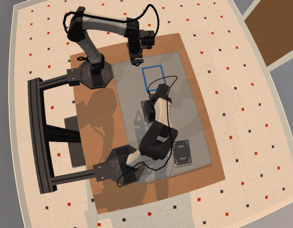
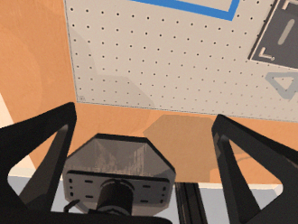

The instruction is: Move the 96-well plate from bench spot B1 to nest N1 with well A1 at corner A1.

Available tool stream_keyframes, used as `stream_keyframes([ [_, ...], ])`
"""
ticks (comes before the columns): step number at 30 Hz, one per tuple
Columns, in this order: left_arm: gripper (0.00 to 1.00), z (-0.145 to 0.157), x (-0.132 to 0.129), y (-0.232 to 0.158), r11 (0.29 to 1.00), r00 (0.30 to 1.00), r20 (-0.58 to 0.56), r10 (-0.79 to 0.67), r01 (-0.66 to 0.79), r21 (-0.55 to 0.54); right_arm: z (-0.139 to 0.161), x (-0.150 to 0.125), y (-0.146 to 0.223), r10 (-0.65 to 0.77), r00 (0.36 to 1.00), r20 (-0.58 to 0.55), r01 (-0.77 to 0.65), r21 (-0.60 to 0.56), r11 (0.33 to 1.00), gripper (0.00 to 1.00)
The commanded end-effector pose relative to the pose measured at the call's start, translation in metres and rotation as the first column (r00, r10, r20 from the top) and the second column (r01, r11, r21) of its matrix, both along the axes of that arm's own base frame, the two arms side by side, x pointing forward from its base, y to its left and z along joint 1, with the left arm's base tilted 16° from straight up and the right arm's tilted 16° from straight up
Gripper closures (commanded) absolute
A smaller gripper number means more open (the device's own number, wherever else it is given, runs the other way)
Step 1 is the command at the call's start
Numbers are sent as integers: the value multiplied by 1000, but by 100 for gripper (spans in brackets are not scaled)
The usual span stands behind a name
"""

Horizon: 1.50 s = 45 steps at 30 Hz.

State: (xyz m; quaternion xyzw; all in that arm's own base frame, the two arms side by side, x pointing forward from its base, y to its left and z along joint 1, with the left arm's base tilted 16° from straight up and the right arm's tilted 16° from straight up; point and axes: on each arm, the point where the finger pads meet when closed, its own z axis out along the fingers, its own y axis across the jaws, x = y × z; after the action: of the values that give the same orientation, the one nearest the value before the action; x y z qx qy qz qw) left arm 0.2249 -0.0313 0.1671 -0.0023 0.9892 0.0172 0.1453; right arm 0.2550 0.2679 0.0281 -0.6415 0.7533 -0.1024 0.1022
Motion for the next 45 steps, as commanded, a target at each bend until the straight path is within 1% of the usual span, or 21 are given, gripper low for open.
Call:
stream_keyframes([
  [1, 0, 2, 0, -1, 1000, 1000, 2, -8, 8, -5, 6, 4, -14, -1, 1000, 5, 1, 17, 1000, 100],
  [8, 0, 2, 0, -1, 1000, 1000, 2, -8, 8, -5, 8, 11, -36, 0, 1000, 6, 0, 16, 1000, 100],
  [10, 0, 2, 0, -1, 1000, 1000, 2, -8, 8, -5, 8, 11, -36, 0, 1000, 6, 0, 16, 1000, 100],
  [25, 0, 2, 0, -1, 1000, 1000, 2, -8, 8, -5, 13, 26, -83, 1, 1000, 8, -1, 13, 1000, 100],
  [27, 0, 2, 0, -1, 1000, 1000, 2, -8, 8, -5, 13, 26, -83, 1, 1000, 8, -1, 13, 1000, 100],
  [42, 0, 2, 0, -1, 1000, 1000, 2, -8, 8, -5, 18, 40, -130, 2, 1000, 7, -2, 8, 1000, 100],
  [45, 0, 2, 0, -1, 1000, 1000, 2, -8, 8, -5, 19, 41, -134, 2, 1000, 7, -2, 7, 1000, 100],
])
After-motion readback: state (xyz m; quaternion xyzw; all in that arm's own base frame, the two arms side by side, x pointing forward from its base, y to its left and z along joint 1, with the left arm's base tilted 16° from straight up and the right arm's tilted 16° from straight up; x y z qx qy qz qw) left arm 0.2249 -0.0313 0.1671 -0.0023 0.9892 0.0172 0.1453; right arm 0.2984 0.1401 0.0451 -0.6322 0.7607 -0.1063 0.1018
